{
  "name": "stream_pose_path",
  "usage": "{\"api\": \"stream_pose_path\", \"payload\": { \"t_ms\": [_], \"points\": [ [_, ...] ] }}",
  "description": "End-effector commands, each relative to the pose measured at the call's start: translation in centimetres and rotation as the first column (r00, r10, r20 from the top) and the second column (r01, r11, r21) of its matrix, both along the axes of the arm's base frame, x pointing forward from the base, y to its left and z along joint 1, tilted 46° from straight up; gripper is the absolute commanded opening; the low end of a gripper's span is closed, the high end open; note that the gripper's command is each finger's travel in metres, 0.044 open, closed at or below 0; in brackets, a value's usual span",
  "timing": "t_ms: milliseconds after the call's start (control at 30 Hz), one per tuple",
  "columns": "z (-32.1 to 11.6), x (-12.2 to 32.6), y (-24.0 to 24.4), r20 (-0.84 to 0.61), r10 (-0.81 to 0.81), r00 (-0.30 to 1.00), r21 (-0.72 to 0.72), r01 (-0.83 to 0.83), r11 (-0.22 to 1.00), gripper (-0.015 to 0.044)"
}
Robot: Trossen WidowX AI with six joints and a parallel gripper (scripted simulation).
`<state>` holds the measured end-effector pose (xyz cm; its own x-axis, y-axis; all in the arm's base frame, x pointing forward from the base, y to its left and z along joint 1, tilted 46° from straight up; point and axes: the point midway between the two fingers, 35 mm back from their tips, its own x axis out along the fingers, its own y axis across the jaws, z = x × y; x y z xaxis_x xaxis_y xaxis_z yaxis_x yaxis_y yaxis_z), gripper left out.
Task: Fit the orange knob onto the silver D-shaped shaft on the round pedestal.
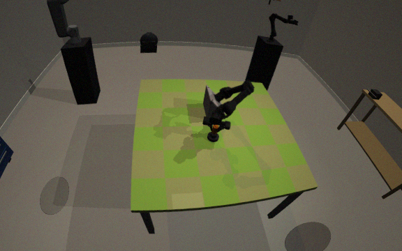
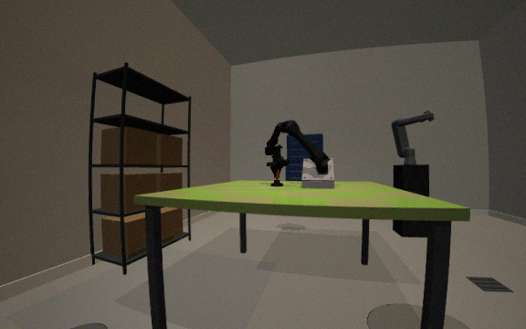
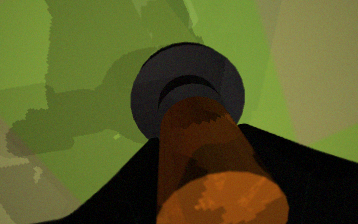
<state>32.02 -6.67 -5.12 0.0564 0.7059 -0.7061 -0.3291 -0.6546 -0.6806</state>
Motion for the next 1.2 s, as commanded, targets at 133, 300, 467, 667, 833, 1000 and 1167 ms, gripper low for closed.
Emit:
{"api": "stream_pose_path", "payload": {
  "t_ms": [133,300,467,667,833,1000,1167],
  "points": [
    [-0.05,0.06,0.03,0.014,0.01,1.0,0.0,-0.01,1.0,0.0],
    [-0.05,0.06,0.03,0.014,0.01,1.0,0.0,-0.01,1.0,0.0],
    [-0.05,0.06,0.03,0.014,0.01,1.0,0.0,-0.01,1.0,0.0],
    [-0.05,0.06,0.03,0.014,0.01,1.0,0.0,-0.01,1.0,0.0],
    [-0.05,0.06,0.03,0.014,0.01,1.0,0.0,-0.01,1.0,0.0],
    [-0.05,0.06,0.03,0.014,0.01,1.0,0.0,-0.01,1.0,0.0],
    [-0.05,0.06,0.03,0.014,0.01,1.0,0.0,-0.01,1.0,0.0]
  ]
}}
